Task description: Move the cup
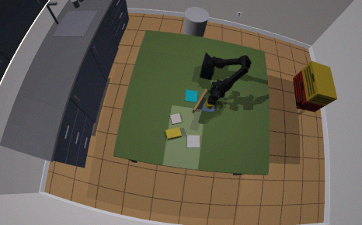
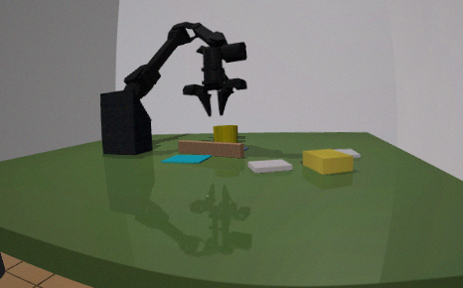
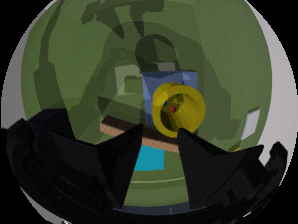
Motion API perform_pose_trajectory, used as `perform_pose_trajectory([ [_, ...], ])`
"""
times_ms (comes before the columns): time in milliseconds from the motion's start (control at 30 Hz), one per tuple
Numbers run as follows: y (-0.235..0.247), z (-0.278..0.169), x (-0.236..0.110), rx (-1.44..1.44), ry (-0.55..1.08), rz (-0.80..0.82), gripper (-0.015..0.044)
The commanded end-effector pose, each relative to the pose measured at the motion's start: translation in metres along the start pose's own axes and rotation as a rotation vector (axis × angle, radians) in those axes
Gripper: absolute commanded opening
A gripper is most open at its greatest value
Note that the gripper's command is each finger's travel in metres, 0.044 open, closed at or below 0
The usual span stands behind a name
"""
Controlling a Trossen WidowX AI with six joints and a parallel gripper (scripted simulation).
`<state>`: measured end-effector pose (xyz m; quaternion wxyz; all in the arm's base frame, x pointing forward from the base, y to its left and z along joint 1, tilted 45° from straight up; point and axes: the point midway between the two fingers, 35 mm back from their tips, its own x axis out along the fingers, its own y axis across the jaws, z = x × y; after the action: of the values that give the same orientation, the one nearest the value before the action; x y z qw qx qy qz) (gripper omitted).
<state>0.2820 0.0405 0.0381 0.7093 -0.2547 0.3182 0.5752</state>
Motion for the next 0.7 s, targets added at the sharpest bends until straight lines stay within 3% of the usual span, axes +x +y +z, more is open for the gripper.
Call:
perform_pose_trajectory([
  [0,0.003,0.0,0.004,-0.03,-0.052,0.052,0.0167],
  [667,0.002,0.0,0.026,-0.03,-0.05,0.051,0.0167],
])
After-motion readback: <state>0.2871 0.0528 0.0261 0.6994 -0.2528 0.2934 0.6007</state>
